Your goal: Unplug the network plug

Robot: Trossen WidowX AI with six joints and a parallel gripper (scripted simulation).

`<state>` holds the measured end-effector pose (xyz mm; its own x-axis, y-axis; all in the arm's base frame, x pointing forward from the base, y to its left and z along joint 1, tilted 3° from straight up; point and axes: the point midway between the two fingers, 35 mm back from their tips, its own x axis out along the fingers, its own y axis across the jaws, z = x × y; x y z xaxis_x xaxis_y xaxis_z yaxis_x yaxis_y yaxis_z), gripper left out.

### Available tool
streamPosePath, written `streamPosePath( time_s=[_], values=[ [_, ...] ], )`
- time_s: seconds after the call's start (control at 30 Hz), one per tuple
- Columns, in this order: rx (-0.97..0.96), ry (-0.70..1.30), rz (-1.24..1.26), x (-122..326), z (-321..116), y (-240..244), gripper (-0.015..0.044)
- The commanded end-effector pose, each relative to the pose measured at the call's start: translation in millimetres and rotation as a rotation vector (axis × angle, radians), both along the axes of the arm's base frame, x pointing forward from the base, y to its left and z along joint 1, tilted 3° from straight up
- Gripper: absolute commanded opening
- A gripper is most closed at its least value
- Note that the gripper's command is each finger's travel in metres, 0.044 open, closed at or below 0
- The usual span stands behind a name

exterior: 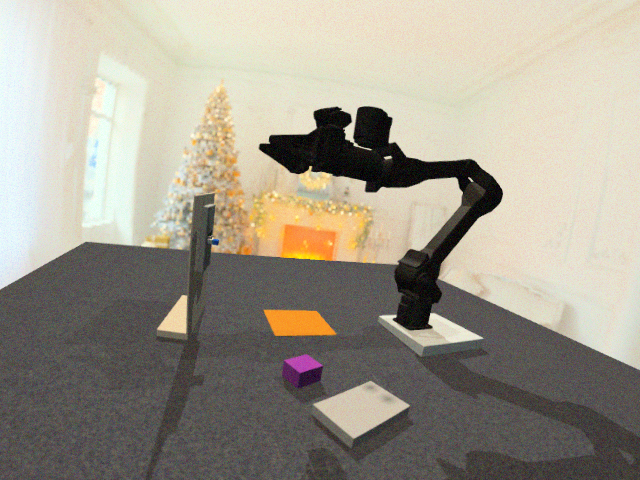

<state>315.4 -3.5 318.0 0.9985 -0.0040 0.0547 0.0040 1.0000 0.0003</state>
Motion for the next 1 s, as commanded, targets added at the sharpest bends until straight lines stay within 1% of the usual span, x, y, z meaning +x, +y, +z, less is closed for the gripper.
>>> streamPosePath(
  time_s=[0.0,0.27,0.3,0.63,0.97],
  values=[
    [-0.005,0.0,-0.002,0,-1,0,0.0374],
    [-0.25,0.018,-0.089,10,-33,-2,0.0164],
    [-0.283,0.022,-0.101,11,-37,-2,0.0156],
    [-0.619,0.082,-0.211,11,-81,-3,0.0156],
    [-0.954,0.176,-0.305,-2,-122,-6,0.0156]
  ],
)
